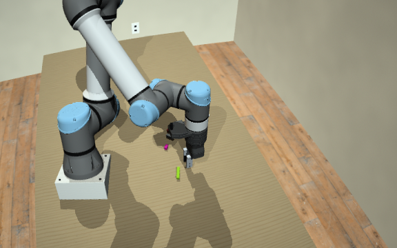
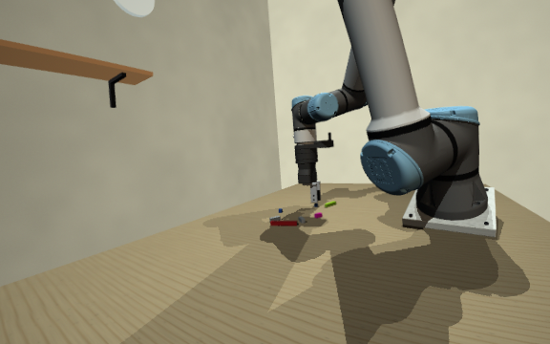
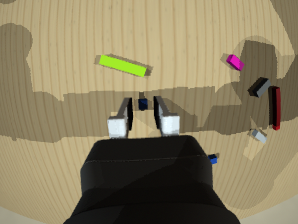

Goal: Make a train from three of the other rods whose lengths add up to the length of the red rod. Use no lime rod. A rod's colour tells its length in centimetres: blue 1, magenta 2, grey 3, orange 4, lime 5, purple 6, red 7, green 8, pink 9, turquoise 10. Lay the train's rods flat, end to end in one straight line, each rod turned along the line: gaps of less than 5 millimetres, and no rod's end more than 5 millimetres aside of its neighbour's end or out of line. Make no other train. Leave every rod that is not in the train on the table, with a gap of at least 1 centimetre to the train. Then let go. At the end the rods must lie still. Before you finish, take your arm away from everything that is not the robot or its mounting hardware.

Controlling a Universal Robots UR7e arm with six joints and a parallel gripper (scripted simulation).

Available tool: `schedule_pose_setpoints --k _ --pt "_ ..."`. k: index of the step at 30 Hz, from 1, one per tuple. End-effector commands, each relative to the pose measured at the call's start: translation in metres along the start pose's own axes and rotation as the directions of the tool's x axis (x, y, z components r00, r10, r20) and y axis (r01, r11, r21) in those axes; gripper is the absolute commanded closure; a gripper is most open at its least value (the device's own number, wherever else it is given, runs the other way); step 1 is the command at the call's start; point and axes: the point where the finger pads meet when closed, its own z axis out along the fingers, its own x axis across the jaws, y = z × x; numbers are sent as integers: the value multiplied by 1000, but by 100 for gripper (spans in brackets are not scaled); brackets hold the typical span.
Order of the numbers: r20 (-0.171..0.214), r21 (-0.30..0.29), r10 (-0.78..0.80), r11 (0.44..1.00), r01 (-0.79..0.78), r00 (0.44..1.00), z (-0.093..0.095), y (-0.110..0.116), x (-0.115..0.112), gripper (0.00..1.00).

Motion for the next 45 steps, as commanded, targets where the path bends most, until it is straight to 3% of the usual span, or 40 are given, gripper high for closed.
schedule_pose_setpoints --k 1,32,45 --pt "0 -1 0 1000 0 1000 0 0 1 46" --pt "0 -1 0 1000 0 1000 0 0 1 46" --pt "-3 2 0 1000 0 1000 8 -1 2 46"
